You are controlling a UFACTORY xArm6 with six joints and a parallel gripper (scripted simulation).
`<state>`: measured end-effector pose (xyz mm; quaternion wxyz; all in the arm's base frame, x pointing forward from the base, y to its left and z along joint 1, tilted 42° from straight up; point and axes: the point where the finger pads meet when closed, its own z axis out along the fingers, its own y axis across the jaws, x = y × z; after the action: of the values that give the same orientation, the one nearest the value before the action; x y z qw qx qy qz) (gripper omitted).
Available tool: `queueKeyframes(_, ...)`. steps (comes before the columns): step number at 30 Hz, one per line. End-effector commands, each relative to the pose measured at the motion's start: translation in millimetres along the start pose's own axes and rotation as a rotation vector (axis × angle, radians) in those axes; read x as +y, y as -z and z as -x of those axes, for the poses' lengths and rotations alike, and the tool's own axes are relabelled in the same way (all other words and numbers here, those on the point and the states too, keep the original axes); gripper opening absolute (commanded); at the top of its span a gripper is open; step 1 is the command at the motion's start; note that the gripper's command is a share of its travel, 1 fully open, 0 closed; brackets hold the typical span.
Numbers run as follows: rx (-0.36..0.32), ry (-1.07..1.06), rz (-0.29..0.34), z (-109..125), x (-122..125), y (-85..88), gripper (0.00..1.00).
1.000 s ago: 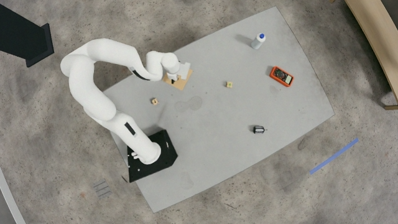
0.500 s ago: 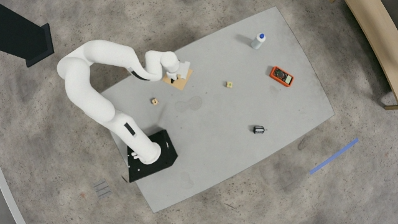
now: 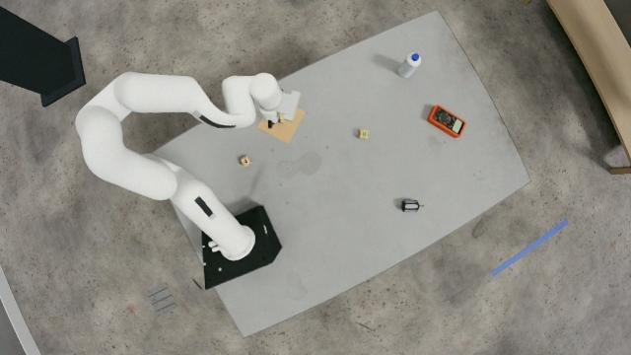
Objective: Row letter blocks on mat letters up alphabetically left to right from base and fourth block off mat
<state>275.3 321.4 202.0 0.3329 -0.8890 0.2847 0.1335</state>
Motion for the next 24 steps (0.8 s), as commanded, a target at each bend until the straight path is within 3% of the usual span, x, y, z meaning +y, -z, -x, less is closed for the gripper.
queueKeyframes(1,-0.001,0.001,-0.001,0.4,-1.0,9.2,0.48)
queueKeyframes(3,-0.001,0.001,-0.001,0.4,-1.0,9.5,0.48)
queueKeyframes(4,-0.001,0.001,-0.001,0.4,-1.0,9.5,1.00)
queueKeyframes(24,0.000,0.001,-0.001,0.2,-1.2,9.5,1.00)
